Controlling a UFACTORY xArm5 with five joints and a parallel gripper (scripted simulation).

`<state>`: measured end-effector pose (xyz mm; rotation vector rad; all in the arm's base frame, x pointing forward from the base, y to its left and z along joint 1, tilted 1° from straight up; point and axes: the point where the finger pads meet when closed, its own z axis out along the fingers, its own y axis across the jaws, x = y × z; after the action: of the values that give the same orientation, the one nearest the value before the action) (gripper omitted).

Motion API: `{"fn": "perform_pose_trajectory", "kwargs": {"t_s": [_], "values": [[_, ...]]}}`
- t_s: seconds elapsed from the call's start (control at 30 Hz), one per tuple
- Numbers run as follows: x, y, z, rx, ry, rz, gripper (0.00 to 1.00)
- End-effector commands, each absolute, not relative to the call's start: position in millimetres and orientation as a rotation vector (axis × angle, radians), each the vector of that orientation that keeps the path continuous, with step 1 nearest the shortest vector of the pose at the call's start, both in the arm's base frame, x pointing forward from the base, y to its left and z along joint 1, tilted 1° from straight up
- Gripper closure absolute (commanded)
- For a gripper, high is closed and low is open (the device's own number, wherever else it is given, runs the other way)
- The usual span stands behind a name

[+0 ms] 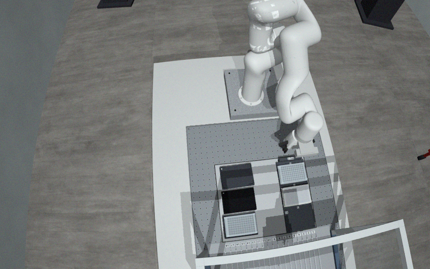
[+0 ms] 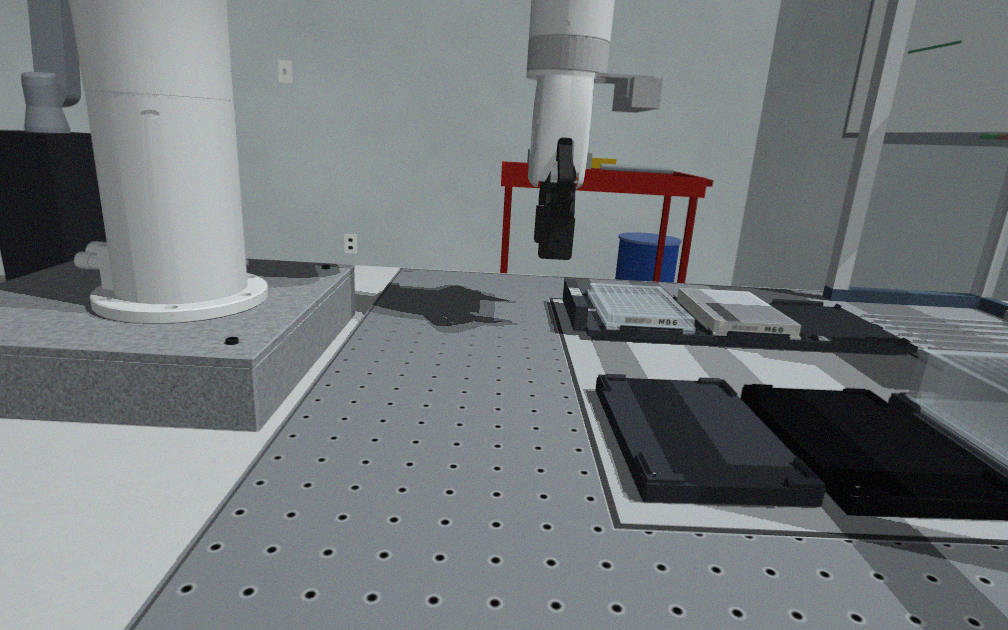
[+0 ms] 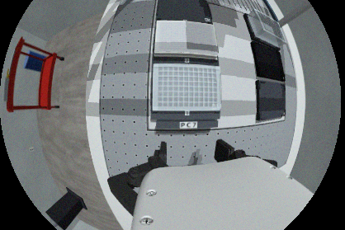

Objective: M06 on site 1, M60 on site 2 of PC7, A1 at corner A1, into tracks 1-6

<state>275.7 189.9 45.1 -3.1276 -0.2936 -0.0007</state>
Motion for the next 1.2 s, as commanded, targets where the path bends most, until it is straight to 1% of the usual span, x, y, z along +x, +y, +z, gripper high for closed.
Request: {"fn": "perform_pose_trajectory", "kwargs": {"t_s": [0.0,0.77,1.17], "values": [[277.1,190.7,38.4,-3.126,-0.294,-0.005,0.19],[277.3,190.4,3.3,-3.126,-0.294,-0.005,0.19],[277.3,190.4,3.0,-3.126,-0.294,-0.005,0.19]]}}
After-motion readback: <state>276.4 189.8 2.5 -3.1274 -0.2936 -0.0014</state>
